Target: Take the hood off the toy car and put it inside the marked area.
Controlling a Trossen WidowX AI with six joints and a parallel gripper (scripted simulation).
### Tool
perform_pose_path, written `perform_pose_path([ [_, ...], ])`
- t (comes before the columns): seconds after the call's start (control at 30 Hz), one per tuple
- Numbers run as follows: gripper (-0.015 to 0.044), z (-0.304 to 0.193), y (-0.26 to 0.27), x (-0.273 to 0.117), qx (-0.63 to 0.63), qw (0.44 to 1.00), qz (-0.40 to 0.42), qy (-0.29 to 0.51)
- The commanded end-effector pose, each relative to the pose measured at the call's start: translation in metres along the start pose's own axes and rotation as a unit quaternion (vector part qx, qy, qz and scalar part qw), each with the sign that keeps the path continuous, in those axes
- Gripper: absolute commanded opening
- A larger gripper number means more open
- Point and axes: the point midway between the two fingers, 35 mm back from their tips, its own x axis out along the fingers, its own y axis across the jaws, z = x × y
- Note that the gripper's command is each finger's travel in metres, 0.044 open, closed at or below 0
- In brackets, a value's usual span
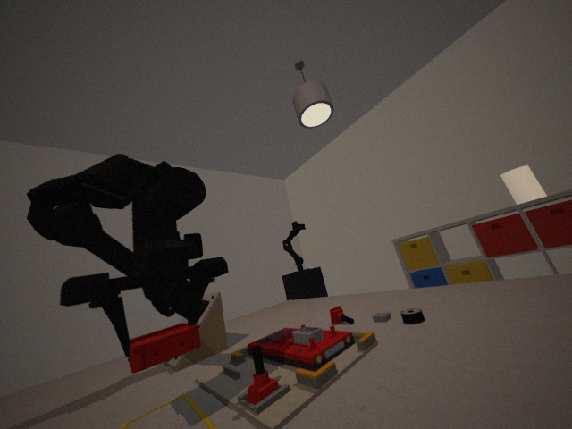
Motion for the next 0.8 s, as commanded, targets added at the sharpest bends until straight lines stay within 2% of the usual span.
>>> perform_pose_path([
  [0.0,0.0000,0.000,0.000,0.003,-0.003,1.000,-0.002,-0.002],
  [0.77,0.0000,0.002,0.000,0.022,-0.002,1.000,-0.001,-0.002],
])
